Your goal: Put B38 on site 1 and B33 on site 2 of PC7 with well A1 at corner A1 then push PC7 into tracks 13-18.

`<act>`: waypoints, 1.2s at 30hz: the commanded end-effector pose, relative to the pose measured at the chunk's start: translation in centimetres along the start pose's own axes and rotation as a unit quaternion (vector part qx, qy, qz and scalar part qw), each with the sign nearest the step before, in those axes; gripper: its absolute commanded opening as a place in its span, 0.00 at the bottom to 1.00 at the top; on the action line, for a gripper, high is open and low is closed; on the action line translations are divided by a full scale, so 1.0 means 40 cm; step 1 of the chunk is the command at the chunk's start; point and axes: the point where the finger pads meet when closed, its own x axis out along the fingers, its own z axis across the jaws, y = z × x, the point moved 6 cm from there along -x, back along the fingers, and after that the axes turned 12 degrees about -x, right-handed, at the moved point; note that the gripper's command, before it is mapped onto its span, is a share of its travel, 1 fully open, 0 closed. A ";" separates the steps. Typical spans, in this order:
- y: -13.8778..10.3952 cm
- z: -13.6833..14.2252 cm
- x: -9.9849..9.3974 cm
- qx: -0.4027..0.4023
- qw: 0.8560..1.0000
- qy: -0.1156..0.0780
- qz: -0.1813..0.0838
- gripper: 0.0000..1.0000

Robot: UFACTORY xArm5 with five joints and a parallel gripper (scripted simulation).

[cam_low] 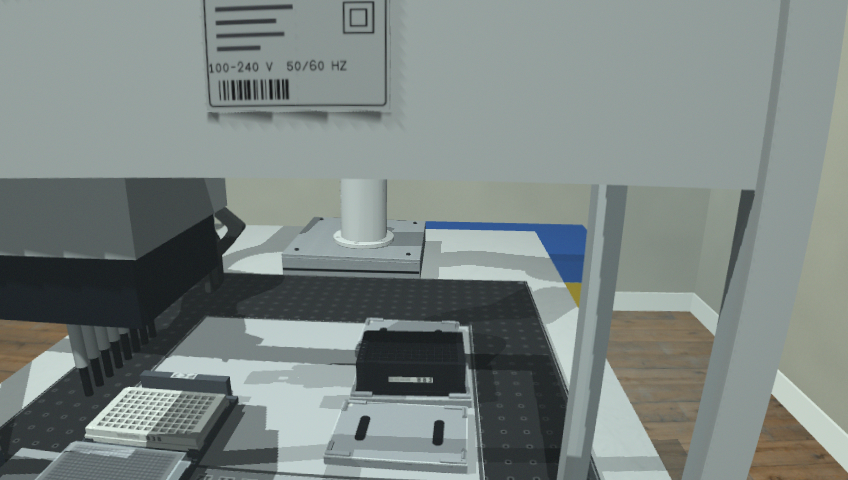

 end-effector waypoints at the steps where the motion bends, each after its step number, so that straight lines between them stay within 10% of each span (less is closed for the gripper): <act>1: 0.001 0.005 -0.019 0.000 1.000 0.009 0.007 0.81; 36: 0.000 0.006 -0.095 0.000 1.000 0.009 0.007 0.81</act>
